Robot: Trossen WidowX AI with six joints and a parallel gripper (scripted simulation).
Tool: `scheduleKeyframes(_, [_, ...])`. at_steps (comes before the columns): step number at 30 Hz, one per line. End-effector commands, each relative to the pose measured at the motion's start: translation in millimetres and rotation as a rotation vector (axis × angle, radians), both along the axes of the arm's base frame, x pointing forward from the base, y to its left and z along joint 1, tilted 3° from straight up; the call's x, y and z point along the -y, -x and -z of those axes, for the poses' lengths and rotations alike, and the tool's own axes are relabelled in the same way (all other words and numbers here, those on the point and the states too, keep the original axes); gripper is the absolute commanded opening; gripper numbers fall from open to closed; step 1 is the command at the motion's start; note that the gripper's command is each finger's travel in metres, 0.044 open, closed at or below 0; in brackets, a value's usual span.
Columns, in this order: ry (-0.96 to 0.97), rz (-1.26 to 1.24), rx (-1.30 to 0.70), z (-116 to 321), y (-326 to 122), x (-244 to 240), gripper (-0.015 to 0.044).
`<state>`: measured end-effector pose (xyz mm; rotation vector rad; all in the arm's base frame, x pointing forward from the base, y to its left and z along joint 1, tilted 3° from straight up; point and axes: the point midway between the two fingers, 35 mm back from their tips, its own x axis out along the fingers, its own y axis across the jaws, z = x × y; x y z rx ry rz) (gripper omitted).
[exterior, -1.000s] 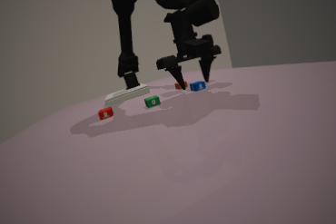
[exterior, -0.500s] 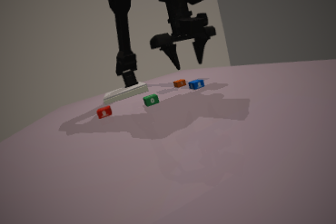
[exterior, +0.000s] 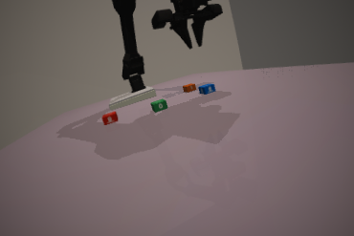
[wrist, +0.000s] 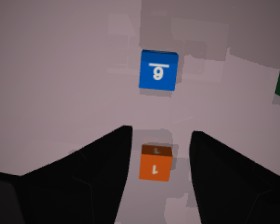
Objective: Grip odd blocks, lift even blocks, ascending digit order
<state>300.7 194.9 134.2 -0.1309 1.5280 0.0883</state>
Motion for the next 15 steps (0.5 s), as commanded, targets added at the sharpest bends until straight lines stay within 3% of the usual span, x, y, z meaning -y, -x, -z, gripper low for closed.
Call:
scheduleKeyframes(1, [0.005,0.003,-0.003,0.0,0.1,0.5,0.012])
scheduleKeyframes(4, [0.006,0.003,-0.002,-1.3,-9.9,23.5,0.012])
scheduleKeyframes(15, [0.018,0.004,0.0,-8.9,-29.1,202.3,0.012])
